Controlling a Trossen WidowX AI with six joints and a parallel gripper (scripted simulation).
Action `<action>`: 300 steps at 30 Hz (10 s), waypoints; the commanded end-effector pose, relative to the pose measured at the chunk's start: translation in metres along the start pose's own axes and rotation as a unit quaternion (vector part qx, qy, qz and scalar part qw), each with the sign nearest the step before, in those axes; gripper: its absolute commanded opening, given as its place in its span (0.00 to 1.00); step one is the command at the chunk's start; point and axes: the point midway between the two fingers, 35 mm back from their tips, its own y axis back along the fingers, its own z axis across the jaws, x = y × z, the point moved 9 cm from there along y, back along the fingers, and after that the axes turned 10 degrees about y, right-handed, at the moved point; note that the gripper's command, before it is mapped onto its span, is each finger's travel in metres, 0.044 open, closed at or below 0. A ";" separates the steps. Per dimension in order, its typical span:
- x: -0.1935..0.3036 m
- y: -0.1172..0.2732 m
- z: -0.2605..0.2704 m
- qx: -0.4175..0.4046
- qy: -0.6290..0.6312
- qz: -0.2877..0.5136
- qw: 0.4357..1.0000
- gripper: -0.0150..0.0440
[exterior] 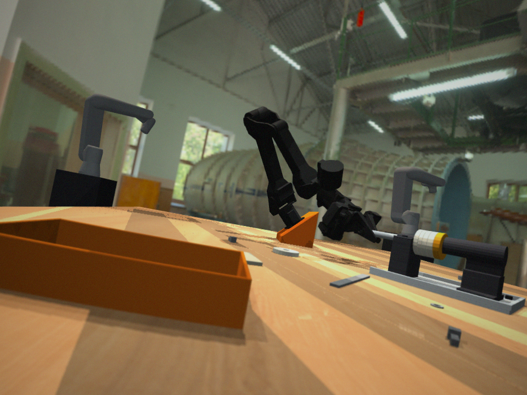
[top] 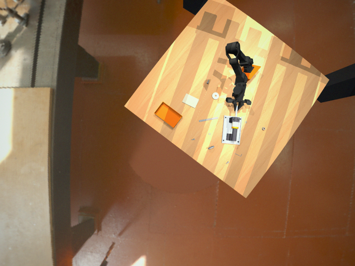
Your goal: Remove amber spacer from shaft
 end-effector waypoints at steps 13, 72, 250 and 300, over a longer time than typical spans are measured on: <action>-0.002 0.002 0.000 -0.001 0.001 -0.001 1.000 0.25; -0.005 0.008 -0.001 -0.001 0.001 -0.001 1.000 0.25; 0.013 -0.023 0.003 -0.001 0.001 -0.001 1.000 0.25; 0.020 -0.035 0.004 -0.002 0.001 0.000 1.000 0.25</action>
